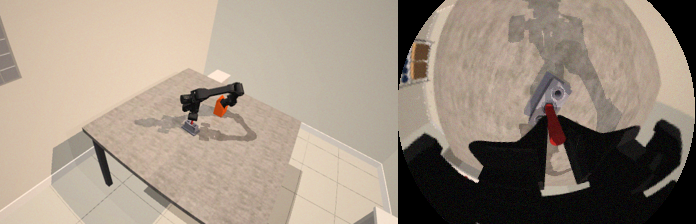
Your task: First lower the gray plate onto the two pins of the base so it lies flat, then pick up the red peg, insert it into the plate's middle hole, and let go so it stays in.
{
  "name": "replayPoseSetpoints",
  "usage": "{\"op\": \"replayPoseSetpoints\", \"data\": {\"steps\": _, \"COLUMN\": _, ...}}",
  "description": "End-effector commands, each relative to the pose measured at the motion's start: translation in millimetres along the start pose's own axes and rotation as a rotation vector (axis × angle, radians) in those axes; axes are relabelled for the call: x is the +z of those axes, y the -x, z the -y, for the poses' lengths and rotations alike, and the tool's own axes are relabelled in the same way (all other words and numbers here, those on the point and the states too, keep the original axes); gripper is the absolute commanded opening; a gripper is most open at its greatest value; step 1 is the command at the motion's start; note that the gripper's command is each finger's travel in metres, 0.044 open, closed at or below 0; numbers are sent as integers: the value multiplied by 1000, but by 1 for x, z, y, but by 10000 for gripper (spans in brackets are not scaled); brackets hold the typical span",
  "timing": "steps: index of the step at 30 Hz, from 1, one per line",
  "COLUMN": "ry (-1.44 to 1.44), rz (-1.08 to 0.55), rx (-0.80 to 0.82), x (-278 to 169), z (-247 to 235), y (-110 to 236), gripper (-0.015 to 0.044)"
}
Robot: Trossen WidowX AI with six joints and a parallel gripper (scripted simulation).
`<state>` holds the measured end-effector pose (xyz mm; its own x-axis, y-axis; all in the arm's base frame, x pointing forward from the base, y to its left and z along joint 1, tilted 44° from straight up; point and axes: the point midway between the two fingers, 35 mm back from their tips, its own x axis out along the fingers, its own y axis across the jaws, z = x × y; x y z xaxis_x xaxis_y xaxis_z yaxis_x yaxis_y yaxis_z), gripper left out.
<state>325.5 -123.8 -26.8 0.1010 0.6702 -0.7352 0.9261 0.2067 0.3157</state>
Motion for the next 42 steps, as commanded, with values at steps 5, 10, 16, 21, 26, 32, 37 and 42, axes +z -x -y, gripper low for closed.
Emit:
{"op": "replayPoseSetpoints", "data": {"steps": 5, "ry": 0, "rz": 0, "rx": 0, "x": 0, "z": 0, "y": 0, "gripper": 150}}
{"op": "replayPoseSetpoints", "data": {"steps": 10, "ry": 0, "rz": 0, "rx": 0, "x": 0, "z": 0, "y": 0, "gripper": 150}}
{"op": "replayPoseSetpoints", "data": {"steps": 16, "ry": -2, "rz": 0, "rx": 1, "x": 0, "z": 0, "y": 1, "gripper": 150}}
{"op": "replayPoseSetpoints", "data": {"steps": 21, "ry": -9, "rz": -2, "rx": 4, "x": -1, "z": 1, "y": 5, "gripper": 150}}
{"op": "replayPoseSetpoints", "data": {"steps": 26, "ry": -10, "rz": -2, "rx": 4, "x": -1, "z": 2, "y": 6, "gripper": 150}}
{"op": "replayPoseSetpoints", "data": {"steps": 32, "ry": -10, "rz": -2, "rx": 4, "x": -1, "z": 3, "y": 8, "gripper": 150}}
{"op": "replayPoseSetpoints", "data": {"steps": 37, "ry": -10, "rz": -2, "rx": 4, "x": -1, "z": 4, "y": 9, "gripper": 150}}
{"op": "replayPoseSetpoints", "data": {"steps": 42, "ry": -10, "rz": -2, "rx": 4, "x": -2, "z": 5, "y": 10, "gripper": 150}}
